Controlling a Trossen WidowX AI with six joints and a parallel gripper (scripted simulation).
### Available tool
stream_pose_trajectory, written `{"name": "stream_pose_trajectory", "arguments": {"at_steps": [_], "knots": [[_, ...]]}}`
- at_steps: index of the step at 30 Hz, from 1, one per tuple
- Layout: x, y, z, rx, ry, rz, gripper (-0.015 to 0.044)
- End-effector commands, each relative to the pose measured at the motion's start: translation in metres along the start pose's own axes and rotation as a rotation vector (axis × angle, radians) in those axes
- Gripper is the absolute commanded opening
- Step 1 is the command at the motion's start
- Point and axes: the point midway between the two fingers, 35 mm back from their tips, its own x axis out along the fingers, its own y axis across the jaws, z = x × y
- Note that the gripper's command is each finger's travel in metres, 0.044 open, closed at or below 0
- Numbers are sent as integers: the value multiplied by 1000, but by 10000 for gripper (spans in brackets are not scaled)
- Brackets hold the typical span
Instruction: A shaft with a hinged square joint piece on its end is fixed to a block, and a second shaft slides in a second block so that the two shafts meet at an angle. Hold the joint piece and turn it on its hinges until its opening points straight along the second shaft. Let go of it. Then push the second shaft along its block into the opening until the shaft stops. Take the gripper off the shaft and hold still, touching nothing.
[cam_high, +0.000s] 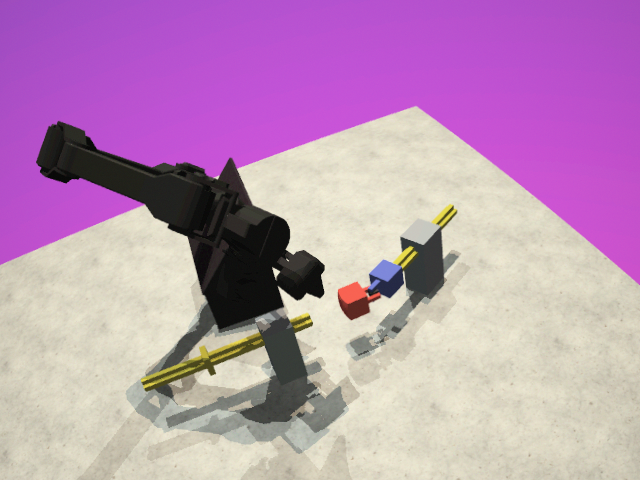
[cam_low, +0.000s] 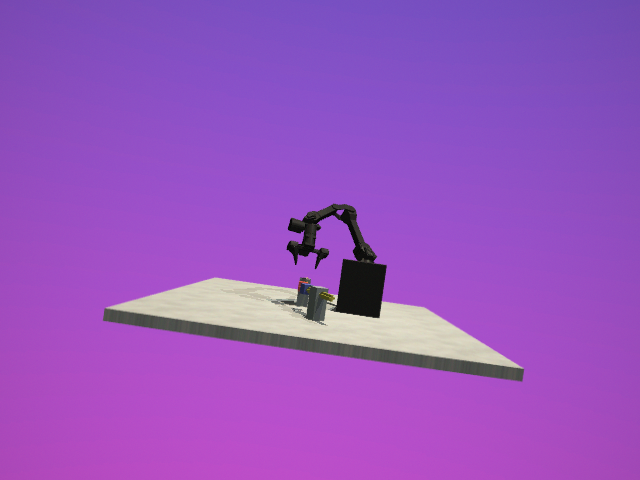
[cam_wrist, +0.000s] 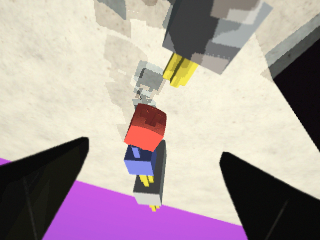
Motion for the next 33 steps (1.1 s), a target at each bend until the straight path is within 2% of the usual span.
{"name": "stream_pose_trajectory", "arguments": {"at_steps": [1,6,16,33], "knots": [[3,-5,9,133,38,18,440],[4,-9,17,272,76,44,440],[4,-9,18,272,76,46,440],[-25,-13,87,-225,-104,42,440]]}}
